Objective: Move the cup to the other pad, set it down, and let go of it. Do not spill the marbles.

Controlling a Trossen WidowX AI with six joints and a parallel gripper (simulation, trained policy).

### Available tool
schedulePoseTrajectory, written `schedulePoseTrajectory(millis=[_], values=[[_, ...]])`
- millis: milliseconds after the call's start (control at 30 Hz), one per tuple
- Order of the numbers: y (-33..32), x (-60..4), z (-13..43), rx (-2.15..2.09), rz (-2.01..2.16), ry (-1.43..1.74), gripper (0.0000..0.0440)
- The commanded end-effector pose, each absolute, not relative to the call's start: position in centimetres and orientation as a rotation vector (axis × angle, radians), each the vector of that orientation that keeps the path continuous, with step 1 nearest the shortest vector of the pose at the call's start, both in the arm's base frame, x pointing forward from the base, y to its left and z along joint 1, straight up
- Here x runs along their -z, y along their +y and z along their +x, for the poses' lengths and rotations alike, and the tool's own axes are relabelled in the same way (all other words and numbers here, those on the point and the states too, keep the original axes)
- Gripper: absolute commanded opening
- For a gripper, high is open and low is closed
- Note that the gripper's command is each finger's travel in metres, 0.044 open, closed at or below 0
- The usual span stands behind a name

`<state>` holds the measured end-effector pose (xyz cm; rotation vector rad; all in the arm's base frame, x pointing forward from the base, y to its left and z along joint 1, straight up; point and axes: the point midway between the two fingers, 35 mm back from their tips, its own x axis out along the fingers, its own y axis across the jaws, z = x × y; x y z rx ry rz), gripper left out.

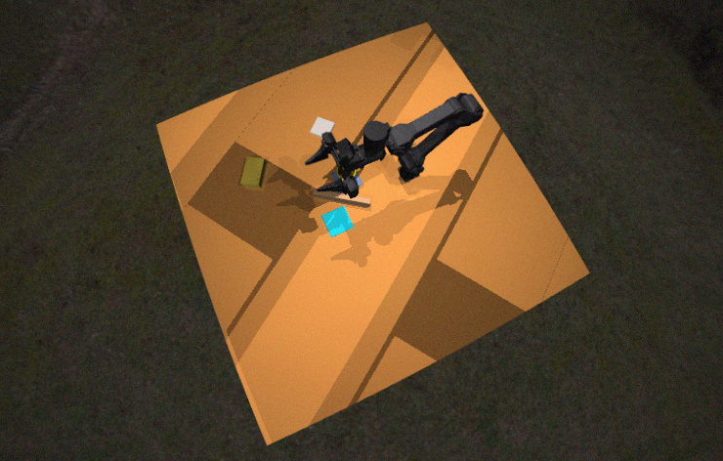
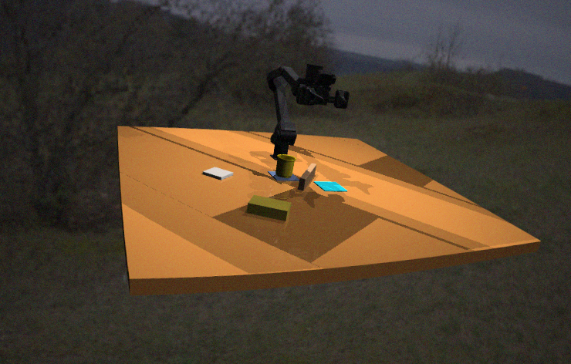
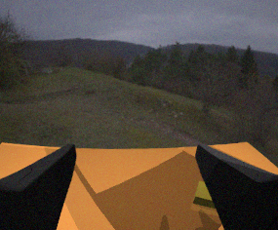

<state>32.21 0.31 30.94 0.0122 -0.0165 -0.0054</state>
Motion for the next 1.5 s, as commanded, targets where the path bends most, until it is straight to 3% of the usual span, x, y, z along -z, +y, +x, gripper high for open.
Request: schedulePoseTrajectory(millis=[0,367,633,1000,1467], values=[[0.3,-30.8,32.2,0.006,0.018,-0.010,0.0374],[1.4,-29.0,31.6,-0.010,0.096,0.114,0.0094],[2.8,-28.0,31.3,-0.042,0.156,0.233,0.0079],[4.6,-26.9,30.5,-0.072,0.231,0.404,0.0113],[5.8,-25.2,29.3,-0.059,0.272,0.636,0.0103]])
